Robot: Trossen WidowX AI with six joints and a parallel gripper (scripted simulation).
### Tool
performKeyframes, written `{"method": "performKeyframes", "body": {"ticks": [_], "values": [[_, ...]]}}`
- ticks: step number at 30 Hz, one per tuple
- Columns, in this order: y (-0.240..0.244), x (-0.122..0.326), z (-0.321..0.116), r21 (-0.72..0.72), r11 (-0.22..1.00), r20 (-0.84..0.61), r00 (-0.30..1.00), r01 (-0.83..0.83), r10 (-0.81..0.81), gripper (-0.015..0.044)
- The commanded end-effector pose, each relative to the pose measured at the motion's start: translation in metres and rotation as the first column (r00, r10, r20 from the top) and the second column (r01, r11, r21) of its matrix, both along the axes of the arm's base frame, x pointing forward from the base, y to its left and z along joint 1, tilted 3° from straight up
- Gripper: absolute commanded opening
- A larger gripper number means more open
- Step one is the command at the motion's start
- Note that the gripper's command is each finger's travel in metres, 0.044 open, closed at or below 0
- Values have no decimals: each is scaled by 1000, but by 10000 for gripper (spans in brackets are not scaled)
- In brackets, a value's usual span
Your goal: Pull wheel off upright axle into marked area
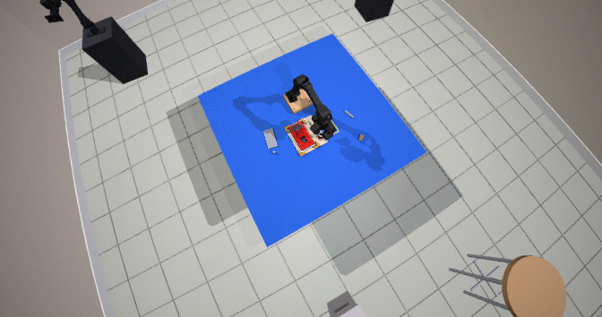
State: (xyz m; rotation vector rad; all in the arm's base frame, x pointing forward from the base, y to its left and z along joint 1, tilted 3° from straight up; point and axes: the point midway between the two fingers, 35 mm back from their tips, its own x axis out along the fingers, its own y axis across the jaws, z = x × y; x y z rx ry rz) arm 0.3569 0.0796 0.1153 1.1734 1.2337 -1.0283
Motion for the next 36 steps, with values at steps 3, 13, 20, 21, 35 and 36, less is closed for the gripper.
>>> {"method": "performKeyframes", "body": {"ticks": [3,13,20,21,35,36], "values": [[1,1,-46,-7,1000,-16,1000,5,-5,300],[1,1,-62,-5,1000,-23,1000,1,-1,274],[1,1,-62,-5,1000,-23,1000,1,-1,168],[1,1,-62,-5,1000,-23,1000,1,-1,162],[1,1,-59,-5,1000,-22,1000,1,-1,0],[1,1,-59,-5,1000,-22,1000,1,-1,0]]}}
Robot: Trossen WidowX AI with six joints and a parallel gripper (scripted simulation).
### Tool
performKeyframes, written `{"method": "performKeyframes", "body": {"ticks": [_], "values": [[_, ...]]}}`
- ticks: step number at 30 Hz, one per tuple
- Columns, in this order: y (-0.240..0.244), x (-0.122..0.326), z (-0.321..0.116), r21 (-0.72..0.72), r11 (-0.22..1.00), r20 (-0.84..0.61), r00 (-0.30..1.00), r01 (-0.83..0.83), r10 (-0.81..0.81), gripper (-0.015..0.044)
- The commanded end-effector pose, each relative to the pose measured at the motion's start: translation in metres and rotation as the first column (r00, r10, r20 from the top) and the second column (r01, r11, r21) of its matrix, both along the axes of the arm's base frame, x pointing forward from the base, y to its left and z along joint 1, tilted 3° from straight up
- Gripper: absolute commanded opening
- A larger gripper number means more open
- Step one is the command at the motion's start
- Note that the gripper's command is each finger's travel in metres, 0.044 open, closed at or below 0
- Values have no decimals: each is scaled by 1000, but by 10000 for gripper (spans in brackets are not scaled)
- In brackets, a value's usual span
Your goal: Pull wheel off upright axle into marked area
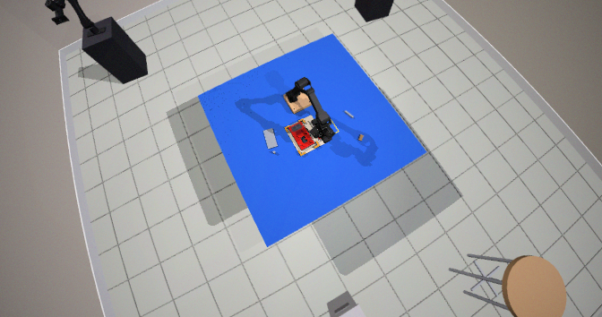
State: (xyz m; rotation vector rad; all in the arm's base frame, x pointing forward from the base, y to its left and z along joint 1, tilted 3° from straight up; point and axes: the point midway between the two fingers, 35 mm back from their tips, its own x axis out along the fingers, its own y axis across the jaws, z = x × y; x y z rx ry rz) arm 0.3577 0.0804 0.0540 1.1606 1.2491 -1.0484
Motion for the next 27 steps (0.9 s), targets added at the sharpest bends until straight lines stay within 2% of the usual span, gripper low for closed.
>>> {"method": "performKeyframes", "body": {"ticks": [1,27], "values": [[0,0,3,0,1000,2,1000,0,0,0],[0,0,12,0,1000,4,1000,1,-1,0]]}}
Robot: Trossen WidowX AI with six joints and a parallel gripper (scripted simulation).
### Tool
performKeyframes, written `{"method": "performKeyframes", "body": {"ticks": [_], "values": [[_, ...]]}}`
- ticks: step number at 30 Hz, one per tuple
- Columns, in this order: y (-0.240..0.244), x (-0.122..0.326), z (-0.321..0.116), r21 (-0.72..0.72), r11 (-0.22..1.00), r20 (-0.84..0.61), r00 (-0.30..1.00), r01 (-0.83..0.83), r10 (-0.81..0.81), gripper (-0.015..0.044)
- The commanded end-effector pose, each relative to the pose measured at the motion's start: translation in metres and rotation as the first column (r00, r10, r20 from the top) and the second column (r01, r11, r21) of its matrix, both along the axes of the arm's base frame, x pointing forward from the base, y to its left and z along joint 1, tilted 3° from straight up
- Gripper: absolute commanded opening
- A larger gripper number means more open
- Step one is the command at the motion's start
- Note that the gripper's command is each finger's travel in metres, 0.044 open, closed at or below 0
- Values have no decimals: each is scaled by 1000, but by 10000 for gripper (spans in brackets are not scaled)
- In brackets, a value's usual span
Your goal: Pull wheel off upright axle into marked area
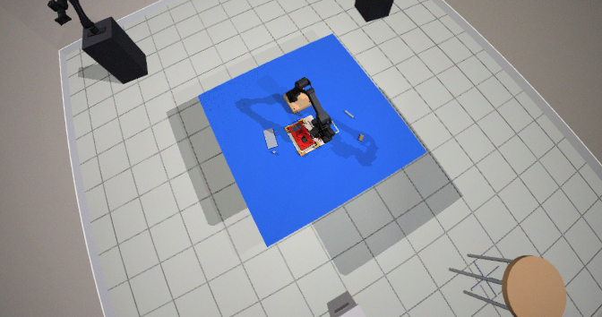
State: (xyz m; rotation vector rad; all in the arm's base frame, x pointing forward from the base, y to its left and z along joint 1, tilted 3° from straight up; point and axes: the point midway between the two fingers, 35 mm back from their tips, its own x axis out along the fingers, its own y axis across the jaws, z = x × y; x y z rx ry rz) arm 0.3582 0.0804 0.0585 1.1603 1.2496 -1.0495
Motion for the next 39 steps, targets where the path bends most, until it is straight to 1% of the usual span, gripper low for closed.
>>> {"method": "performKeyframes", "body": {"ticks": [1,39], "values": [[0,0,7,0,1000,5,1000,1,-1,0],[-1,-1,20,-1,1000,7,1000,3,-3,0]]}}
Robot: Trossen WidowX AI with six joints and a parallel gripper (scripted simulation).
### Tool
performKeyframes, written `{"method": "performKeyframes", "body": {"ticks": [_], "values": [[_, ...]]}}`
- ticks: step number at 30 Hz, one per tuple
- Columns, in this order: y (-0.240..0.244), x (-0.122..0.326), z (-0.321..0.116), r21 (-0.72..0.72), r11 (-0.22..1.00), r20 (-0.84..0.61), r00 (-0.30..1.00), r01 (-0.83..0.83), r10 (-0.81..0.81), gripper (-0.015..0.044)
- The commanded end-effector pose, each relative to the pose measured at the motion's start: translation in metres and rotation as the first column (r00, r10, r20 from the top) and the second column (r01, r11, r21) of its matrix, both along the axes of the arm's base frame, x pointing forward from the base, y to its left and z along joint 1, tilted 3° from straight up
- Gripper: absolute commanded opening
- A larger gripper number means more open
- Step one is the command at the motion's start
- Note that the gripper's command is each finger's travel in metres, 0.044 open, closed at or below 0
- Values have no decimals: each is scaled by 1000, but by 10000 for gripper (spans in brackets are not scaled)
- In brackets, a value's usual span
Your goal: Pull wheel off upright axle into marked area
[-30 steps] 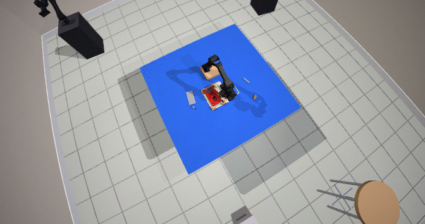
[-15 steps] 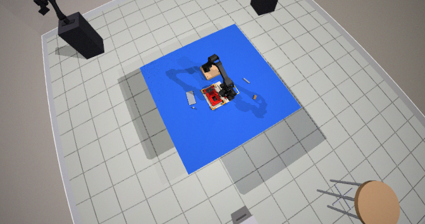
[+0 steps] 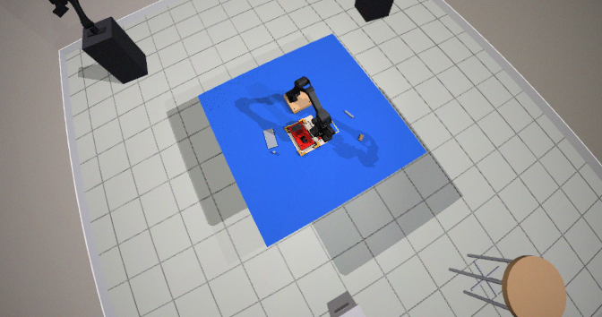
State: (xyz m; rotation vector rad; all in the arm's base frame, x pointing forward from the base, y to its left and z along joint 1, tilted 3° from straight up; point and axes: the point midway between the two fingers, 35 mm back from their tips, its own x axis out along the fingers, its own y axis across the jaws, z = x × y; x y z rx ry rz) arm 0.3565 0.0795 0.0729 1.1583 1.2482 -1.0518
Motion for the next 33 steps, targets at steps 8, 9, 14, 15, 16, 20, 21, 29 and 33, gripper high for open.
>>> {"method": "performKeyframes", "body": {"ticks": [8,9,14,15,16,20,21,29,33], "values": [[0,0,8,2,1000,8,1000,2,-2,0],[0,0,9,2,1000,8,1000,3,-3,0],[0,0,10,2,1000,9,1000,3,-3,0],[0,0,11,2,1000,9,1000,3,-3,0],[0,0,11,2,1000,9,1000,3,-3,0],[0,0,12,2,1000,9,1000,3,-3,0],[0,0,13,1,1000,9,1000,3,-3,0],[0,0,15,1,1000,9,1000,3,-3,0],[0,0,16,1,1000,10,1000,3,-3,0]]}}
